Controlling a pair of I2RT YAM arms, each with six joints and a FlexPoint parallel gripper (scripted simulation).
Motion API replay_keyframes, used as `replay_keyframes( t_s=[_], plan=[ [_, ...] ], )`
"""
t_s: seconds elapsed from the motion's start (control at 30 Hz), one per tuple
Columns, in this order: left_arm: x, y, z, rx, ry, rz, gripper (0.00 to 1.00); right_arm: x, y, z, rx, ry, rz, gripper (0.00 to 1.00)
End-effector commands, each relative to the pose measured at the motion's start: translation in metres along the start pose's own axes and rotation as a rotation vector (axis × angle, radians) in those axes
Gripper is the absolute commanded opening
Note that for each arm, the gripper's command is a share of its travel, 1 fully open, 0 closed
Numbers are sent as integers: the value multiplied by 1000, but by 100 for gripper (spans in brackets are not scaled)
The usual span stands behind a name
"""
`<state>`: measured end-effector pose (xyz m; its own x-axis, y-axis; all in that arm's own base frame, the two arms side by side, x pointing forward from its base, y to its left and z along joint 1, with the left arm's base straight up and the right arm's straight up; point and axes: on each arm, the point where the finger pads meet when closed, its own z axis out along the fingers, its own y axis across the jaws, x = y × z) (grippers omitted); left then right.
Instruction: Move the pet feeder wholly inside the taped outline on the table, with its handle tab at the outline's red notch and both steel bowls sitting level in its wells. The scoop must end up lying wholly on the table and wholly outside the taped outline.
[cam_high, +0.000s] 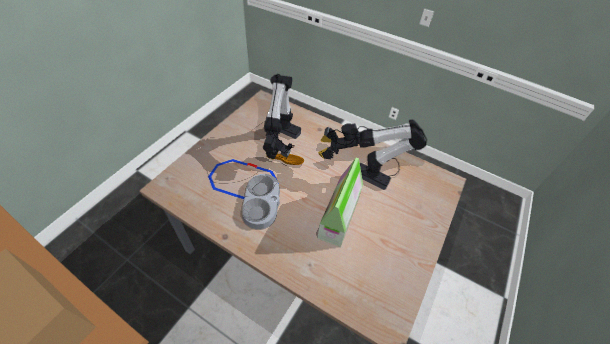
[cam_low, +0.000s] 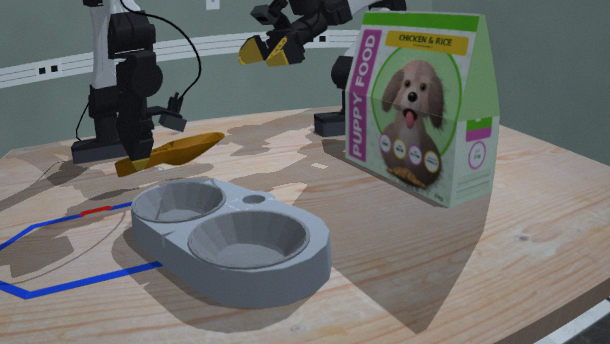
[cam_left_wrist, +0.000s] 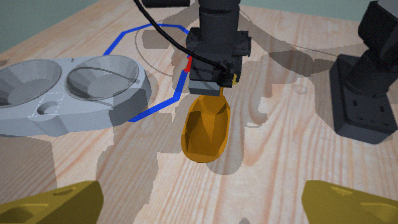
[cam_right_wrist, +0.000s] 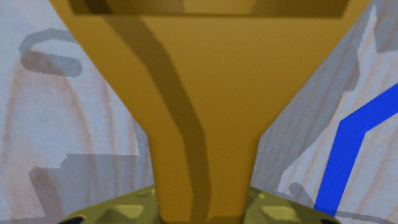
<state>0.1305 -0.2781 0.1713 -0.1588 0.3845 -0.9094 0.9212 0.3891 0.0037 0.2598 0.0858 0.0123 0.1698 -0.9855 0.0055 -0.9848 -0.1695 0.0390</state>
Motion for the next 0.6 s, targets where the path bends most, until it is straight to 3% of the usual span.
replay_keyframes(
  t_s=[0.0, 0.57],
  plan=[
    [-6, -13, -5, 60, -23, 35, 100, -6, -6, -3, 74, -26, 8, 17],
    [-7, -19, -10, 76, -39, 45, 100, -5, -9, 17, 49, -20, 3, 17]
  ],
)
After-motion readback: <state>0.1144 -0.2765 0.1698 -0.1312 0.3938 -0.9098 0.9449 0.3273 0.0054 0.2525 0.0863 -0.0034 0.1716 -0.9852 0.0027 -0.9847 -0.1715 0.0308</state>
